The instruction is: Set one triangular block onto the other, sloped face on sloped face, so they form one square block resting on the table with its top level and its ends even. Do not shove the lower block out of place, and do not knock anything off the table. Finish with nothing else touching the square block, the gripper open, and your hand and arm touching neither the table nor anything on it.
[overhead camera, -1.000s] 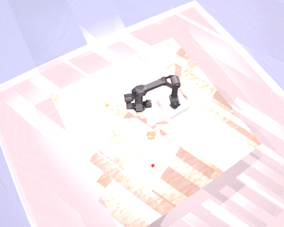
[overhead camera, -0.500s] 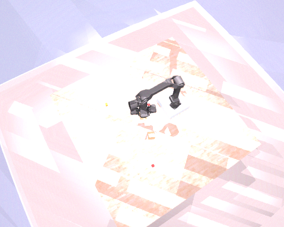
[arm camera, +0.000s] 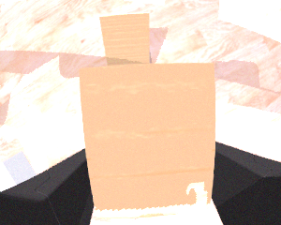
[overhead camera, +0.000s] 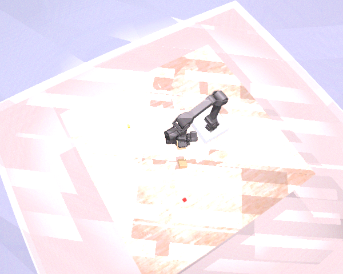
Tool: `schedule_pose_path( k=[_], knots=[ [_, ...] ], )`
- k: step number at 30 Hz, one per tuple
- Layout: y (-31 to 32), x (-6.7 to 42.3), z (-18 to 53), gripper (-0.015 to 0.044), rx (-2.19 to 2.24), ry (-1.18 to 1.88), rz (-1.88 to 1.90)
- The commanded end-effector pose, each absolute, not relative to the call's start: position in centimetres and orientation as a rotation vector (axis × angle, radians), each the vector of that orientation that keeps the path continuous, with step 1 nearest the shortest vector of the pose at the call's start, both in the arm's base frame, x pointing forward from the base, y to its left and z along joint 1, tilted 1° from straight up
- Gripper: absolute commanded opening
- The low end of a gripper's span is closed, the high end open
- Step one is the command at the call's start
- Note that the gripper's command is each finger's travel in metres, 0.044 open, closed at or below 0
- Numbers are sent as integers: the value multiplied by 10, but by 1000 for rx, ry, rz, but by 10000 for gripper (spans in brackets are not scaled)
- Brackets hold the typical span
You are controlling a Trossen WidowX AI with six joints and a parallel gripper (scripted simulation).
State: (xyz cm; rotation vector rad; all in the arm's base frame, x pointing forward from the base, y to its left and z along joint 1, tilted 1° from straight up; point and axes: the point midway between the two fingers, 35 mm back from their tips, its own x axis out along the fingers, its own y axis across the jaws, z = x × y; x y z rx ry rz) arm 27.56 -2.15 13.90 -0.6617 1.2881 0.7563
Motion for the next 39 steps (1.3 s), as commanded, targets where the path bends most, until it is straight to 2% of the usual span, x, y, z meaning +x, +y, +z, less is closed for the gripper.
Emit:
schedule_pose_path(
  k=[1,6,22,39],
  knots=[
    [-5,270,147,0,-660,1285,748],
    [-2,270,145,0,-660,1285,748],
    [19,288,76,0,-659,1282,749],
    [29,299,46,0,-658,1281,749]
  ],
)
